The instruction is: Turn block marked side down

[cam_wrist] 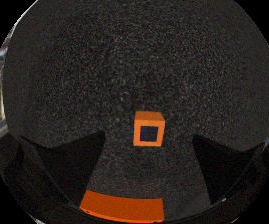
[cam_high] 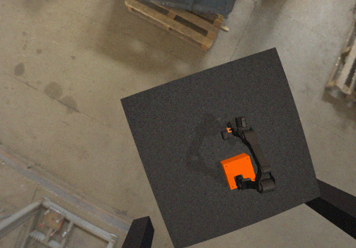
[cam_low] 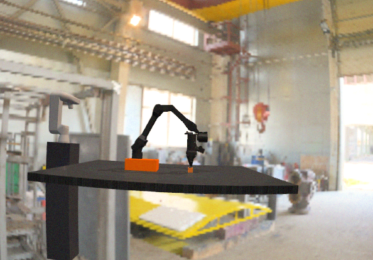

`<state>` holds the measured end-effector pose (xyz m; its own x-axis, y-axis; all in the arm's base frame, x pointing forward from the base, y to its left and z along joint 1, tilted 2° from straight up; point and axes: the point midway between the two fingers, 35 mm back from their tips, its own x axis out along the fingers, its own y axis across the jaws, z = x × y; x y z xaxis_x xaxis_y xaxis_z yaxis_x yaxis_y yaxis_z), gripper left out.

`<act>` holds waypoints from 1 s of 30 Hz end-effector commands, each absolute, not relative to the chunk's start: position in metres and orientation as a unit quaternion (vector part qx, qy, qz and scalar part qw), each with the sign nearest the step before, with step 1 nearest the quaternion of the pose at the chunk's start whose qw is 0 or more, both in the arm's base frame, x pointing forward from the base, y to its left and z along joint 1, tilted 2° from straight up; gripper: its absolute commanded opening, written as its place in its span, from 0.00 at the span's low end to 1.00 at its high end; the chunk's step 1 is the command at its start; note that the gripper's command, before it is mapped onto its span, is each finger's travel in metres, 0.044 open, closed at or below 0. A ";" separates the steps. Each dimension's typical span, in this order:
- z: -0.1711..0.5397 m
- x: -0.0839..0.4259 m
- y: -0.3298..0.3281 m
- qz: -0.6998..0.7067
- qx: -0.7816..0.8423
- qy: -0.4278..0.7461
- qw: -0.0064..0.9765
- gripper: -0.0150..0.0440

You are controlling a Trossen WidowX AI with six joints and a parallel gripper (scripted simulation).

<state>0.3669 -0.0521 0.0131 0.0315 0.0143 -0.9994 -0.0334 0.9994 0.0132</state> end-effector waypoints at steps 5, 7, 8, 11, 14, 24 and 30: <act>-0.002 0.366 -0.051 0.017 -0.003 0.698 0.716 1.00; -0.006 0.366 -0.051 0.017 -0.003 0.698 0.716 1.00; -0.007 0.366 -0.050 0.017 -0.003 0.698 0.716 1.00; -0.012 0.366 -0.050 0.017 -0.003 0.698 0.716 1.00; -0.014 0.366 -0.050 0.017 -0.003 0.698 0.716 1.00; -0.014 0.366 -0.050 0.017 -0.003 0.698 0.716 0.56; -0.014 0.366 -0.050 0.017 -0.003 0.698 0.716 0.42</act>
